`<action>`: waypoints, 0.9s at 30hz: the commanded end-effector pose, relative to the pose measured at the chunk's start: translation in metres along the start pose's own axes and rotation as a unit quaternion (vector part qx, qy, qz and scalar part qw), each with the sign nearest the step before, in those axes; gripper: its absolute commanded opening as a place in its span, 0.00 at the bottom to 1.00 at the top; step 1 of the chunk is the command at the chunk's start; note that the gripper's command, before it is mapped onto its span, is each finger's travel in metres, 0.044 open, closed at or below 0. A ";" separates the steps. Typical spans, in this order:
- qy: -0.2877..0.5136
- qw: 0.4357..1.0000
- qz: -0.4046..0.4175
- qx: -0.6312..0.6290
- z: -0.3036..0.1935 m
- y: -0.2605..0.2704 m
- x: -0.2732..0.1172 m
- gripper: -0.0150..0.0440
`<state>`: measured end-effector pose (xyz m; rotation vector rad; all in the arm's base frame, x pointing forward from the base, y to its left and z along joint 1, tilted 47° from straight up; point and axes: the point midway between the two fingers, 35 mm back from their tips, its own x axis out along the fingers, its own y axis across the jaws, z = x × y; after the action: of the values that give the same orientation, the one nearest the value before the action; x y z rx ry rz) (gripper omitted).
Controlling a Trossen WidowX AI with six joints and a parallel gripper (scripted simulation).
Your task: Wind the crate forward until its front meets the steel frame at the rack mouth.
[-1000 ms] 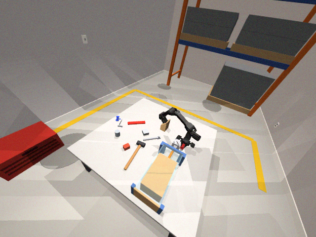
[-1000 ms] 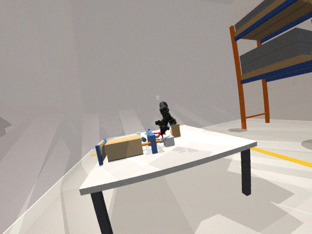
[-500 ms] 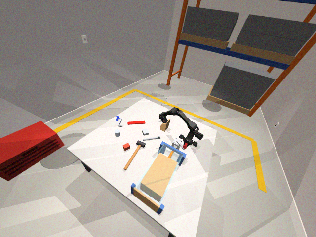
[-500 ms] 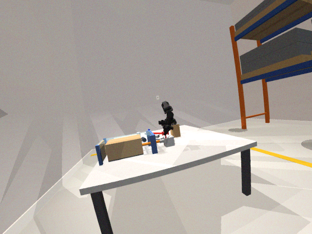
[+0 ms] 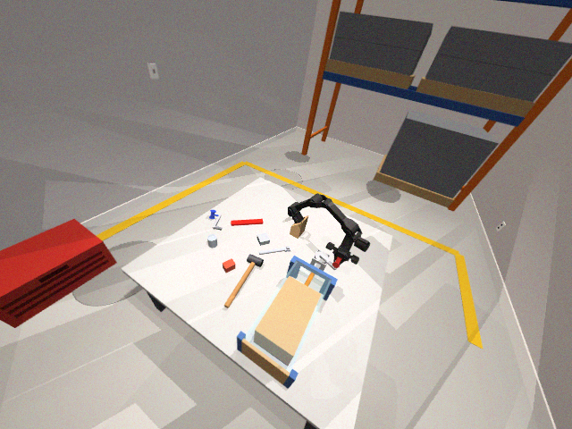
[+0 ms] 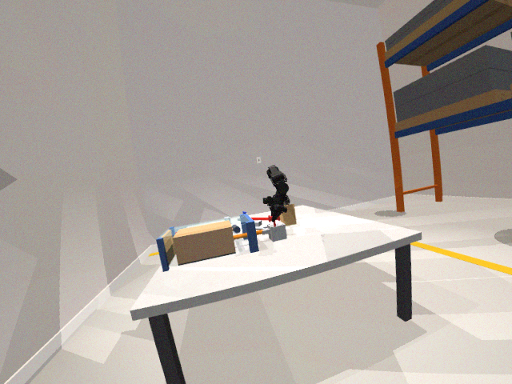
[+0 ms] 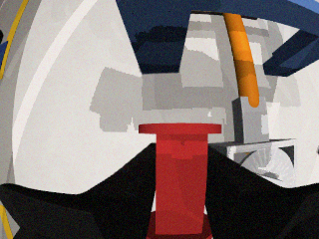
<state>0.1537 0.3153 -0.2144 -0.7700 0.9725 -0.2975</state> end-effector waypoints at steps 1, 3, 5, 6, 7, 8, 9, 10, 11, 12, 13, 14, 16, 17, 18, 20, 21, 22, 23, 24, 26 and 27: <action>0.016 1.000 0.007 -0.012 -0.024 0.006 -0.010 0.25; 0.016 1.000 0.007 -0.012 -0.025 0.006 -0.011 0.25; 0.001 1.000 0.003 -0.005 -0.003 0.001 -0.002 0.25; 0.004 1.000 0.008 -0.016 -0.004 0.001 -0.001 0.25; 0.008 0.999 0.015 -0.033 -0.004 0.002 -0.001 0.25; 0.012 0.998 0.026 -0.055 -0.004 0.002 -0.001 0.25; 0.016 0.996 0.038 -0.081 -0.004 0.002 0.000 0.25; 0.020 0.992 0.052 -0.111 -0.004 0.002 0.000 0.25; 0.022 0.987 0.069 -0.143 -0.004 0.003 0.000 0.25; 0.023 0.980 0.086 -0.176 -0.004 0.003 0.000 0.25; 0.022 0.972 0.103 -0.210 -0.004 0.003 0.000 0.25; 0.019 0.962 0.121 -0.243 -0.004 0.003 0.000 0.25; 0.007 0.938 0.156 -0.308 -0.004 0.002 -0.001 0.25; 0.001 0.927 0.170 -0.333 -0.004 0.001 -0.001 0.25; -0.004 0.920 0.178 -0.349 -0.004 0.001 -0.002 0.25; -0.006 0.918 0.181 -0.354 -0.004 0.001 -0.002 0.25; -0.006 0.918 0.181 -0.354 -0.004 0.001 -0.002 0.25; -0.006 0.918 0.181 -0.354 -0.004 0.001 -0.002 0.25; -0.006 0.918 0.181 -0.354 -0.004 0.001 -0.002 0.25; -0.006 0.918 0.181 -0.354 -0.004 0.001 -0.002 0.25; -0.006 0.918 0.181 -0.354 -0.004 0.001 -0.002 0.25; -0.006 0.918 0.181 -0.354 -0.004 0.001 -0.002 0.25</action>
<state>0.1583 0.3150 -0.2135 -1.1734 1.1819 0.3024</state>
